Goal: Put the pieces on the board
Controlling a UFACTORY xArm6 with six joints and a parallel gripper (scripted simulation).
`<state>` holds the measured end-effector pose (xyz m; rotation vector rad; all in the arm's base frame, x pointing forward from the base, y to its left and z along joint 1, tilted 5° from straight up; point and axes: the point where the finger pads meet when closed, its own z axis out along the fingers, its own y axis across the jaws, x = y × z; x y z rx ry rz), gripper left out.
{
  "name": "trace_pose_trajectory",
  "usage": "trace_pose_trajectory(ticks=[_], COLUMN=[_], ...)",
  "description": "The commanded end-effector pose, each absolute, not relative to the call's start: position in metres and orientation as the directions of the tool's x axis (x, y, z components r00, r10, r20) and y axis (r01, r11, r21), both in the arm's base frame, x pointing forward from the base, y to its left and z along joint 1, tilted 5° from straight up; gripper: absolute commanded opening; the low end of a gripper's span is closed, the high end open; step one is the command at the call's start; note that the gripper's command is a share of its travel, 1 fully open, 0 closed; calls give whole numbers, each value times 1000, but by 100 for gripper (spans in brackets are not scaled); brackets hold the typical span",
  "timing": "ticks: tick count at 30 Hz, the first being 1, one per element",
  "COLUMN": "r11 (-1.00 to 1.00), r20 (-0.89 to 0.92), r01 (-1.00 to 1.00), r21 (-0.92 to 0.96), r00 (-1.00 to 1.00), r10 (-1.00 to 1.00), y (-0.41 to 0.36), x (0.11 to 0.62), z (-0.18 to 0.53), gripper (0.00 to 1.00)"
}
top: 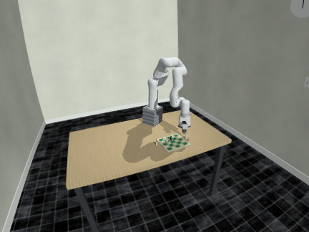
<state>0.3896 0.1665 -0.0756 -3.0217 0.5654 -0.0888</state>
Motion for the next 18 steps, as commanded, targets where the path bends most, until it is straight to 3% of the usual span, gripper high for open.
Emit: trace_pose_trajectory(ticks=[1,18], r11=[-930,-930], r20=[50,50], r01=[-359,-359], r21=[-73,-73], r00=[930,930], r10=[-363,-363], y=[166,164], x=[388,386], z=[-40,-3], gripper=[0,0])
